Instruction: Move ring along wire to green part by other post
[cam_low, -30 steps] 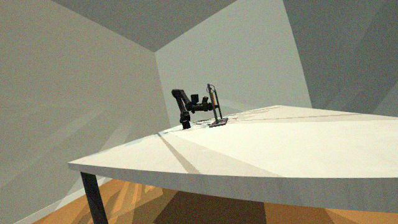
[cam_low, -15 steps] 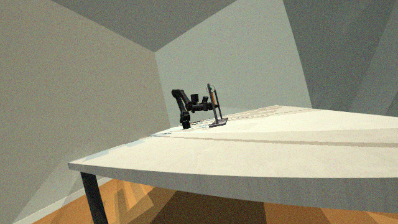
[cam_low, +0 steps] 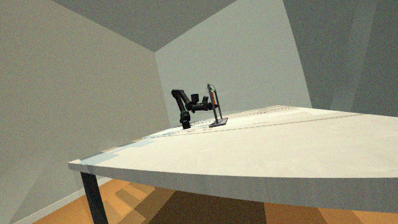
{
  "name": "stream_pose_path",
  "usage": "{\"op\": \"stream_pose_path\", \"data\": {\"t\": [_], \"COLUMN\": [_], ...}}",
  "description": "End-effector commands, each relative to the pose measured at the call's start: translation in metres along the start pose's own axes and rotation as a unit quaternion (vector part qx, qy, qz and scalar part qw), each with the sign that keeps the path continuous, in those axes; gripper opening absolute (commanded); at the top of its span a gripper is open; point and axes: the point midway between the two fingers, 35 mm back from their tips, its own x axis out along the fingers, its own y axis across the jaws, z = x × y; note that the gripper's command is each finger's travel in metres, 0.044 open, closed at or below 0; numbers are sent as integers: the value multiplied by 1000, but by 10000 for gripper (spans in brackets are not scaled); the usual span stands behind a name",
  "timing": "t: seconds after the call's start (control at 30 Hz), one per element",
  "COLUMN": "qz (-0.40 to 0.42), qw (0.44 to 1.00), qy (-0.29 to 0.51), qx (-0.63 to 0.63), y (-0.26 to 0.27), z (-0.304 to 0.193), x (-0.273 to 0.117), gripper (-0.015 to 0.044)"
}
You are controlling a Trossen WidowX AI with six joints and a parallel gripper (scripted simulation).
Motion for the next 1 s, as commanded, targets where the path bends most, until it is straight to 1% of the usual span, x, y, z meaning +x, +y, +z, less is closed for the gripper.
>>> {"op": "stream_pose_path", "data": {"t": [0.0, 0.97], "qz": [-2, 0], "qw": [1000, 1000], "qy": [1, 3], "qx": [1, 4], "y": [3, 33], "z": [0, 0], "x": [-1, 0], "gripper": [-150, -150]}}
